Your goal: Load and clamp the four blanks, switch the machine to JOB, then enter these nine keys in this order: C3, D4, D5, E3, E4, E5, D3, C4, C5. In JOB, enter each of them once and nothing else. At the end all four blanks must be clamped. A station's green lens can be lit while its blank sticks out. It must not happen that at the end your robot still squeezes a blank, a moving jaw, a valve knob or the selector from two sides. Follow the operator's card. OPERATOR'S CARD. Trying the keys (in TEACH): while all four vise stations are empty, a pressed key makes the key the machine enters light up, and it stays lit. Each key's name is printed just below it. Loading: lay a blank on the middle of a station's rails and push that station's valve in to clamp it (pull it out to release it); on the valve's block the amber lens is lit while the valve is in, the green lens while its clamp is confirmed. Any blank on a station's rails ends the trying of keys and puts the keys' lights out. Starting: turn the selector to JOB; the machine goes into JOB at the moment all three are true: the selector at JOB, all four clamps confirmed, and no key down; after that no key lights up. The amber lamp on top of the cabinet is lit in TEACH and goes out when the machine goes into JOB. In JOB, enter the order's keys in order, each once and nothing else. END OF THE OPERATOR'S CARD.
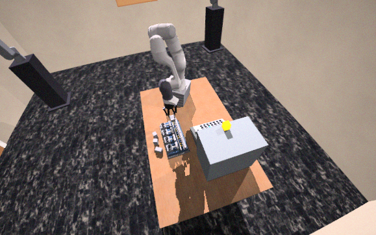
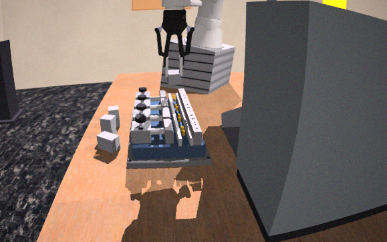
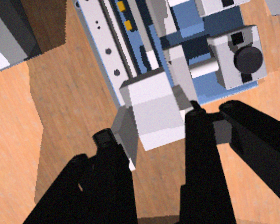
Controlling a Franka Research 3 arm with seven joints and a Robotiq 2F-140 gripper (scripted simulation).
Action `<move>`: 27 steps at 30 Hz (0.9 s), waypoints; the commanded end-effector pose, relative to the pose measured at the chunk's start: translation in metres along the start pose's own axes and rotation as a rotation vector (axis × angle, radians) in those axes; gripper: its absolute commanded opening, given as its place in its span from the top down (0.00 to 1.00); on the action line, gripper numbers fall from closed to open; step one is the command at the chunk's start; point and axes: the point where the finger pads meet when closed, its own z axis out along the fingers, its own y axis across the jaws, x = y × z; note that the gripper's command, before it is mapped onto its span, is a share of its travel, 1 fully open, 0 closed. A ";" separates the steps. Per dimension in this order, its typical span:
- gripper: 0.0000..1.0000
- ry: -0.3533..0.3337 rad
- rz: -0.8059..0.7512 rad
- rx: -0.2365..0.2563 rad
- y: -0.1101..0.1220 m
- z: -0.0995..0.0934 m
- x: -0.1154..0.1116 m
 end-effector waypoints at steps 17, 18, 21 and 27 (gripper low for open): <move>1.00 0.013 0.022 -0.008 0.002 0.026 0.005; 1.00 0.013 0.022 -0.008 0.002 0.027 0.005; 1.00 0.013 0.022 -0.008 0.002 0.030 0.005; 1.00 0.013 0.022 -0.008 0.002 0.034 0.005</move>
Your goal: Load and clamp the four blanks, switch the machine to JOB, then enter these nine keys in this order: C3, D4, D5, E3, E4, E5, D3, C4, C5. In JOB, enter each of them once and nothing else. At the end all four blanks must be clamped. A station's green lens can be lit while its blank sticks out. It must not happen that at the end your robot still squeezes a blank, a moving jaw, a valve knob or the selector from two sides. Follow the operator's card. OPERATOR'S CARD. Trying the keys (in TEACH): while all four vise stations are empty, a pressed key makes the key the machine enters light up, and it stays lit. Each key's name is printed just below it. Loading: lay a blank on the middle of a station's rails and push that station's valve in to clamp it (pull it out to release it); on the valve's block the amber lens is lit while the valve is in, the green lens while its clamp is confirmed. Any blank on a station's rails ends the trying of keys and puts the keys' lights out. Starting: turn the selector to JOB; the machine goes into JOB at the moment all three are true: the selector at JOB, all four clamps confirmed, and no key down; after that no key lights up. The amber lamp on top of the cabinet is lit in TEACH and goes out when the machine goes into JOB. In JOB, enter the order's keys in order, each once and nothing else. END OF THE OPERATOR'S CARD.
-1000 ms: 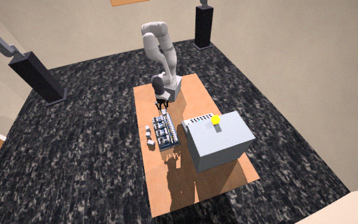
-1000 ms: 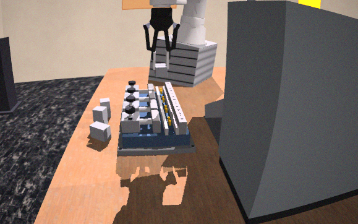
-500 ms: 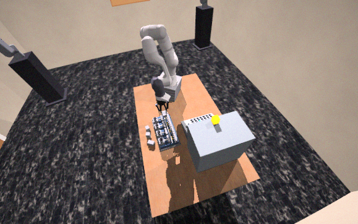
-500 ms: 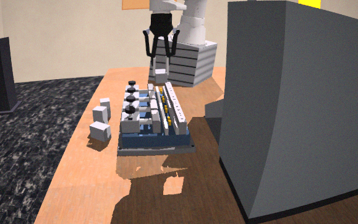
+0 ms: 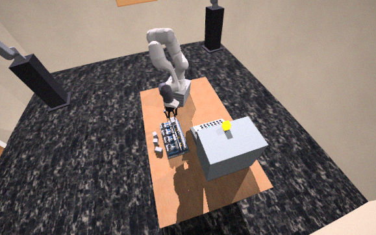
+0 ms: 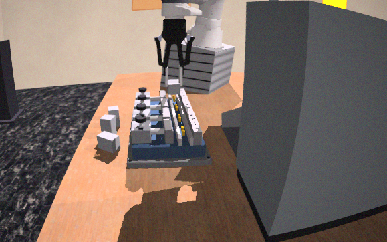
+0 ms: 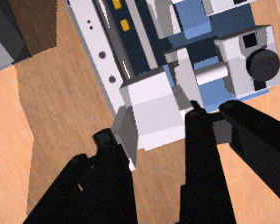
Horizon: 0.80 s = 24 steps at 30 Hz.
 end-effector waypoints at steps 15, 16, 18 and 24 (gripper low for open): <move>1.00 0.012 0.021 -0.005 0.001 0.004 0.004; 1.00 0.012 0.021 -0.005 0.001 0.004 0.004; 1.00 0.012 0.021 -0.005 0.001 0.004 0.004; 1.00 0.012 0.021 -0.005 0.001 0.004 0.004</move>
